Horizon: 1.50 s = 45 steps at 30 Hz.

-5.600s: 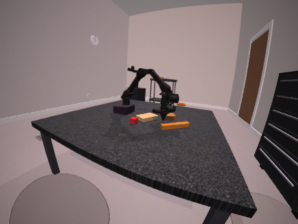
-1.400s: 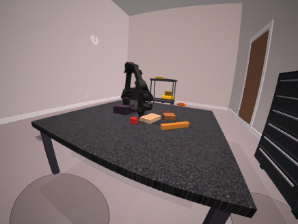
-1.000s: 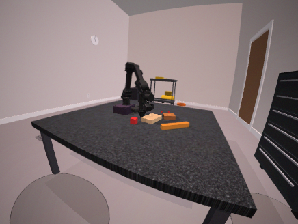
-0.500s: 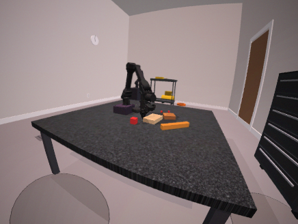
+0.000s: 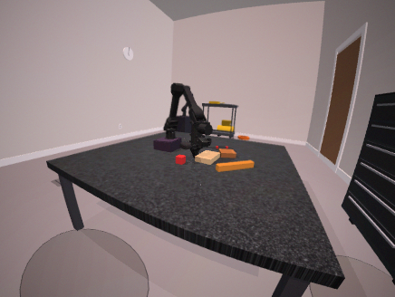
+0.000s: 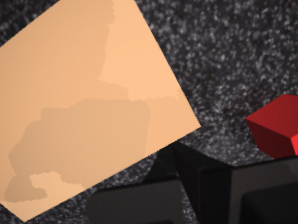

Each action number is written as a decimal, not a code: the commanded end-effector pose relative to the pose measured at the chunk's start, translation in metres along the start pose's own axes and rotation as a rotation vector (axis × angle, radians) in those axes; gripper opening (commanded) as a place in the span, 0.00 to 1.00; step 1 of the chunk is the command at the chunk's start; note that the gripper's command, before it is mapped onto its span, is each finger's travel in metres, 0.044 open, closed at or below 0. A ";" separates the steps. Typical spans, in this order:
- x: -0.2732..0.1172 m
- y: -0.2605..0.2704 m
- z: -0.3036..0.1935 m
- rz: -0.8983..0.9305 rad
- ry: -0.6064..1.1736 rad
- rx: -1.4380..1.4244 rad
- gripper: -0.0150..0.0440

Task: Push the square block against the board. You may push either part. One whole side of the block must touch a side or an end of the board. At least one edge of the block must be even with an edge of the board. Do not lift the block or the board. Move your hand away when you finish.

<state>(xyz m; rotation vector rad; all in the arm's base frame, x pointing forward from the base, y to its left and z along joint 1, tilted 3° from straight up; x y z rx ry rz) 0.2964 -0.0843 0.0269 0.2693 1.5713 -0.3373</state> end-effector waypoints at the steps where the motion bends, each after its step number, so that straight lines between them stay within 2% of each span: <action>1: 0.000 0.003 0.007 0.004 -0.007 0.005 0.25; 41: 0.004 -0.005 -0.042 0.003 -0.004 0.005 0.25; 43: -0.009 -0.004 -0.035 0.001 -0.004 0.006 0.25; 45: -0.039 -0.004 -0.035 0.003 -0.005 0.005 0.25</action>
Point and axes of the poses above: the point midway between the two fingers, 35 mm back from their tips, its own x axis out along the fingers, its own y axis across the jaws, z = x × y, the point moved 6 cm from there along -x, back along the fingers, and after that the axes turned 8 degrees about x, right-handed, at the moved point
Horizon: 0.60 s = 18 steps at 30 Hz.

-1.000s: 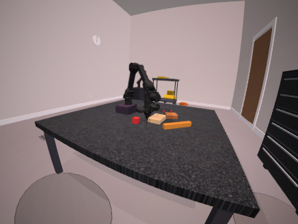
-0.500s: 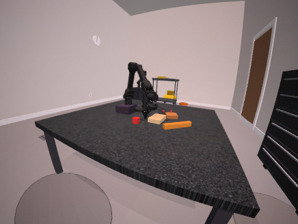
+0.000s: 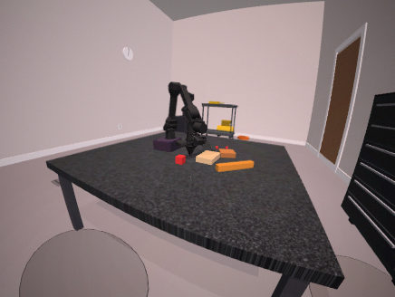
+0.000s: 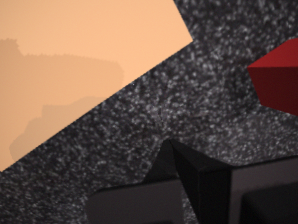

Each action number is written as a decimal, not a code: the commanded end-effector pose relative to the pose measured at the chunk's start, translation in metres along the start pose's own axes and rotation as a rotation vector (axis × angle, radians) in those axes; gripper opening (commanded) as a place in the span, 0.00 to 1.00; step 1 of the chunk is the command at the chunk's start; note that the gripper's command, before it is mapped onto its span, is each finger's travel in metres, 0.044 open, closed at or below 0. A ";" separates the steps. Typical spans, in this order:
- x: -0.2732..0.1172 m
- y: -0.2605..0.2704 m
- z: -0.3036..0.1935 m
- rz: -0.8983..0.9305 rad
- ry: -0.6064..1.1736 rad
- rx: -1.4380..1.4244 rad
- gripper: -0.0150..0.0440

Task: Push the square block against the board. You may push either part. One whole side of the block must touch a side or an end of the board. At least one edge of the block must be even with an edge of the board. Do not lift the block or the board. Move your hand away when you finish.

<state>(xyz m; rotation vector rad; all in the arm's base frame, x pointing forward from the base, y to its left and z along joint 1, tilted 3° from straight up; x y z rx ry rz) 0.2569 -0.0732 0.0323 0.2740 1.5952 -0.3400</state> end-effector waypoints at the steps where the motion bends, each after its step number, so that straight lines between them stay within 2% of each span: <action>1: -0.044 0.000 0.004 0.006 -0.028 0.002 0.25; 10: -0.048 0.000 0.007 0.007 -0.029 0.025 0.25; 18: -0.055 0.004 0.046 0.012 -0.030 0.296 0.25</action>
Point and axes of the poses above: the point midway between the two fingers, 35 mm back from their tips, its own x axis out along the fingers, its own y axis across the jaws, z = x × y, the point moved 6 cm from there along -x, back along the fingers, and after that the axes turned 8 degrees about x, right-handed, at the moved point
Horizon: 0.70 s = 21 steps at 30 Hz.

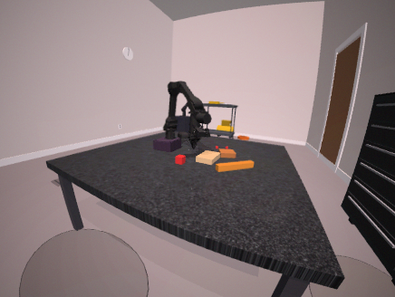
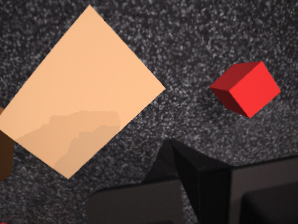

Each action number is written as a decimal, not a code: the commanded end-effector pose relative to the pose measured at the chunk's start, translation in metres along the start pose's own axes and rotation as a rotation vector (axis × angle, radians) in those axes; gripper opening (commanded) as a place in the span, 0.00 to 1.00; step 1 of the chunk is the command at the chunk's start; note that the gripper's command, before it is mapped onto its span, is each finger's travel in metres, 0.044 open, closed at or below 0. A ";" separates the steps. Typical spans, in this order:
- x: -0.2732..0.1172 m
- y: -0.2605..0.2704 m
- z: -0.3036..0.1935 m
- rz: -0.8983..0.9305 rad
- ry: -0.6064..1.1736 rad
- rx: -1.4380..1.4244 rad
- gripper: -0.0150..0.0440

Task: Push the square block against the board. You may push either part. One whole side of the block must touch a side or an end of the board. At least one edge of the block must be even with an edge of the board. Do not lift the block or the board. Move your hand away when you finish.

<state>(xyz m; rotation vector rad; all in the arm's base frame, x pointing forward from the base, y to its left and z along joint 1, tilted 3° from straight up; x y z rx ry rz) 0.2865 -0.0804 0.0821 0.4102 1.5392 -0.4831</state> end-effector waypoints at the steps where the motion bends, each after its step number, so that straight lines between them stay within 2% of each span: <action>1: -0.004 0.007 0.022 0.005 -0.004 0.150 0.25; 21: -0.002 0.030 0.110 0.011 -0.007 0.843 0.25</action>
Point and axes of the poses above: the point midway between the two fingers, 35 mm back from their tips, its own x axis out along the fingers, its own y axis across the jaws, z = x × y, the point moved 6 cm from there along -x, back along the fingers, and after that the axes turned 8 degrees about x, right-handed, at the moved point
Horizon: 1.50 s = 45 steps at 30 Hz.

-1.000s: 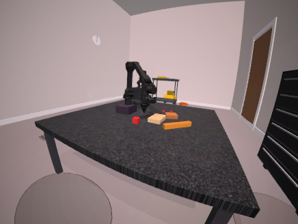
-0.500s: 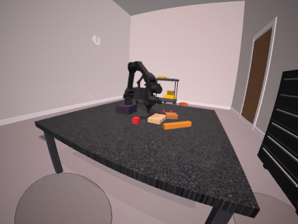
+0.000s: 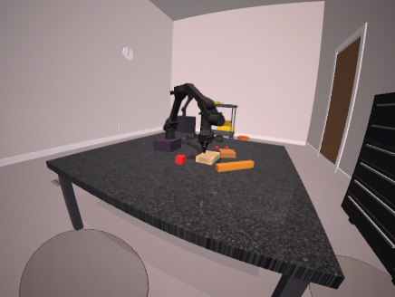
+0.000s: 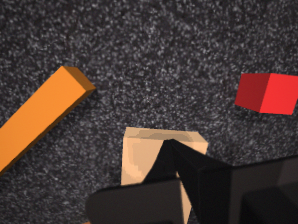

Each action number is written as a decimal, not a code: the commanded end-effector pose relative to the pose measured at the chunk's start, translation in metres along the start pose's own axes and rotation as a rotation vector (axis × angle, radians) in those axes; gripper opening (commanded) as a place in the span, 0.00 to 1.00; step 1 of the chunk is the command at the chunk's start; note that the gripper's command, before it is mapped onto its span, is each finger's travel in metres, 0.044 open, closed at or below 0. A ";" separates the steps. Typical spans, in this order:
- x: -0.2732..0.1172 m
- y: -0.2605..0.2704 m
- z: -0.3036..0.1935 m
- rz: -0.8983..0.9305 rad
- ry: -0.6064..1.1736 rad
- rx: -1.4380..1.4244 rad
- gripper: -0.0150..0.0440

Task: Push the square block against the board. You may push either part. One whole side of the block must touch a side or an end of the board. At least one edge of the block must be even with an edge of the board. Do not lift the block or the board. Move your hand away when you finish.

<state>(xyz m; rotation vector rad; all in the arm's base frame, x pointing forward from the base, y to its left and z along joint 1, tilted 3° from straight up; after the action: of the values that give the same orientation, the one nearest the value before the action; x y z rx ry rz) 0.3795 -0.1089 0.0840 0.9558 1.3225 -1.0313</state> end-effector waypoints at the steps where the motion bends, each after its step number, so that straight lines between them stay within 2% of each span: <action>1: 0.002 0.017 0.011 0.006 0.001 0.163 0.25; 12: 0.006 0.025 0.017 0.007 0.000 0.249 0.25; 16: 0.049 0.026 0.018 0.007 -0.001 0.248 0.25; 18: 0.058 0.026 0.017 0.007 0.000 0.250 0.25; 45: 0.058 0.030 -0.002 0.007 0.002 0.250 0.25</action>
<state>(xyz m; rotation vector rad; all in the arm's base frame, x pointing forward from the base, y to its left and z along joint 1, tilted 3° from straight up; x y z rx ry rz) 0.4085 -0.1053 0.0260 1.1413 1.2045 -1.2061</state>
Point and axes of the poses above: the point midway between the two fingers, 35 mm back from their tips, its own x axis out along the fingers, its own y axis across the jaws, z = x × y, the point moved 6 cm from there along -x, back along the fingers, and after that the axes turned 8 degrees about x, right-handed, at the moved point
